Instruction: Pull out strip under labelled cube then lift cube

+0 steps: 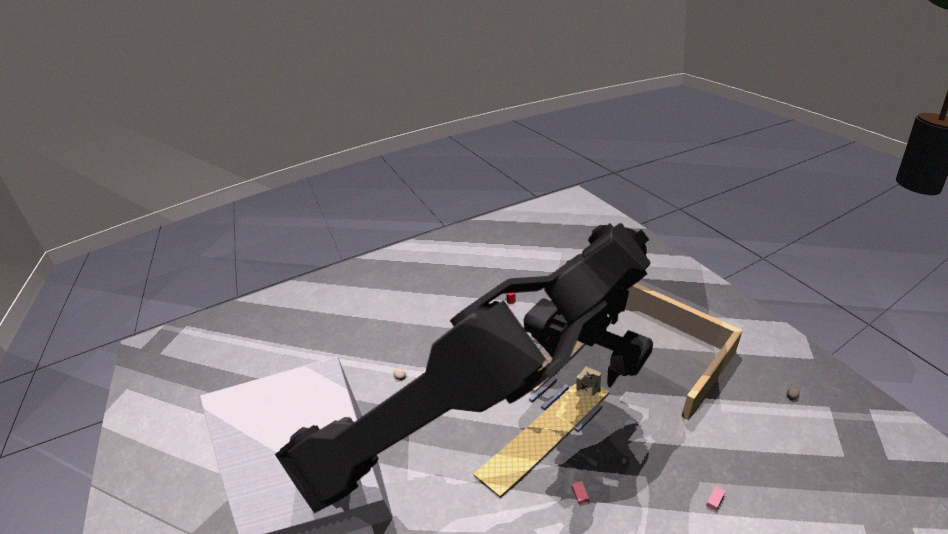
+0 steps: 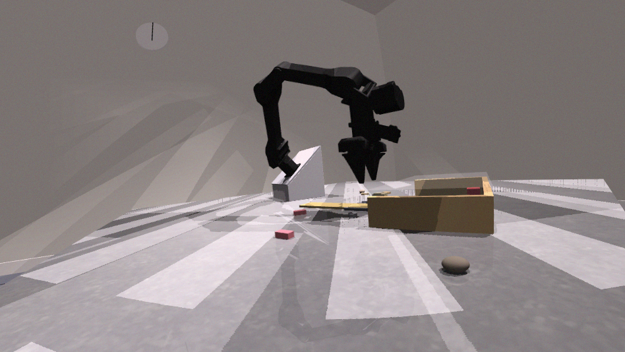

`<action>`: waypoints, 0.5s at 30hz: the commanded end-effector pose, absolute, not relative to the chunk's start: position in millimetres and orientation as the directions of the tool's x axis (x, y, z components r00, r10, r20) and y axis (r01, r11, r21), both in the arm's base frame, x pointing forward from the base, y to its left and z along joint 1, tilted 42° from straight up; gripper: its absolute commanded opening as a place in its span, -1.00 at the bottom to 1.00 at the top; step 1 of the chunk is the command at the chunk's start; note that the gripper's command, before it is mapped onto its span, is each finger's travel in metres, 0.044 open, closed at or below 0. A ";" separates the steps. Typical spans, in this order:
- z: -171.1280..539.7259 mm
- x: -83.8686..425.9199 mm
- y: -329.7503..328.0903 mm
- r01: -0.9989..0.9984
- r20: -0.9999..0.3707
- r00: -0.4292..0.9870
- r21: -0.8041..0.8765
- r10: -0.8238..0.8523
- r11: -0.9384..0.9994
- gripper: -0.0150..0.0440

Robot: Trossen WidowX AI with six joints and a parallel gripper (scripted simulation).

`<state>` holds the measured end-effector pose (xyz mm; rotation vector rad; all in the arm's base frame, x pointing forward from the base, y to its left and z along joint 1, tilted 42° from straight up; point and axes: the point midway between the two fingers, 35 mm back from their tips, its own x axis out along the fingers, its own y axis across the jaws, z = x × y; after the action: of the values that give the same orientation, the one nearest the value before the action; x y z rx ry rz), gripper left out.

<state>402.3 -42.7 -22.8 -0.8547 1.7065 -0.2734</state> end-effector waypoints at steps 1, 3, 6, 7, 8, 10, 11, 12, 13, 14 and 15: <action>-29.5 414.9 -36.6 -0.396 -0.748 -0.088 -0.580 -0.658 0.712 1.00; -32.0 420.7 -34.1 -0.395 -0.748 -0.087 -0.580 -0.658 0.712 1.00; -33.6 423.4 -33.0 -0.395 -0.748 -0.087 -0.580 -0.658 0.712 0.91; -34.2 423.4 -33.5 -0.395 -0.748 -0.087 -0.580 -0.658 0.712 0.82; -35.0 423.4 -34.2 -0.395 -0.748 -0.087 -0.580 -0.658 0.712 0.73; -37.5 423.3 -36.4 -0.395 -0.748 -0.087 -0.580 -0.658 0.712 0.56; -38.7 423.3 -37.4 -0.395 -0.748 -0.087 -0.580 -0.658 0.712 0.47; -40.0 423.2 -38.5 -0.395 -0.748 -0.087 -0.580 -0.658 0.712 0.38; -41.2 423.2 -39.6 -0.395 -0.748 -0.087 -0.580 -0.658 0.712 0.36; -42.4 423.1 -40.7 -0.395 -0.748 -0.087 -0.580 -0.658 0.712 0.36; -43.7 423.0 -41.8 -0.395 -0.748 -0.087 -0.580 -0.658 0.712 0.36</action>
<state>423.6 -39.7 -36.4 -0.8447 1.7021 -0.2794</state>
